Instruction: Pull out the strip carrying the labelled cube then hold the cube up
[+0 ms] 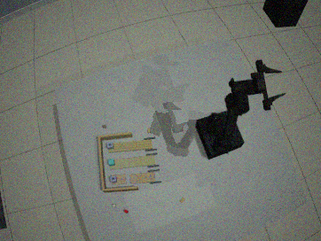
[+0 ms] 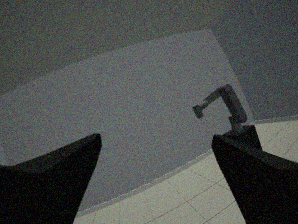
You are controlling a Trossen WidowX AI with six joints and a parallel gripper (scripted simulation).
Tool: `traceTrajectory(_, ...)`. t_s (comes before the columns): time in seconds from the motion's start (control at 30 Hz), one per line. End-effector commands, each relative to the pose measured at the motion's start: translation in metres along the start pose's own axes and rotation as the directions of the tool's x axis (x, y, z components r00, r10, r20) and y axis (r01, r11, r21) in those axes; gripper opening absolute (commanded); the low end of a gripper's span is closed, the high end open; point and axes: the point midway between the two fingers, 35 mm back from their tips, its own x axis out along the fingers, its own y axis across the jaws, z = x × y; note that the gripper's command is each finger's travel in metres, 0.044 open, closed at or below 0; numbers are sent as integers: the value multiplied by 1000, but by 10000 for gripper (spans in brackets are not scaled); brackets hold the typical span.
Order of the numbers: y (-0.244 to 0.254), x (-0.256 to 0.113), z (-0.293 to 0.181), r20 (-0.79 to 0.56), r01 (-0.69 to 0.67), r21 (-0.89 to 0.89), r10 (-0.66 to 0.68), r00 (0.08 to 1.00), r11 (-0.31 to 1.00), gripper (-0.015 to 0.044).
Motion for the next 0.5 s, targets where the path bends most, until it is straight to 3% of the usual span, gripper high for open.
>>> traceTrajectory(0.0,58,2,-28,-23,-199,-3,199,980,980,400)
traceTrajectory(0.23,148,-31,-72,-64,-529,39,531,845,848,400)
traceTrajectory(0.47,220,-105,-109,-91,-799,105,806,585,592,400)
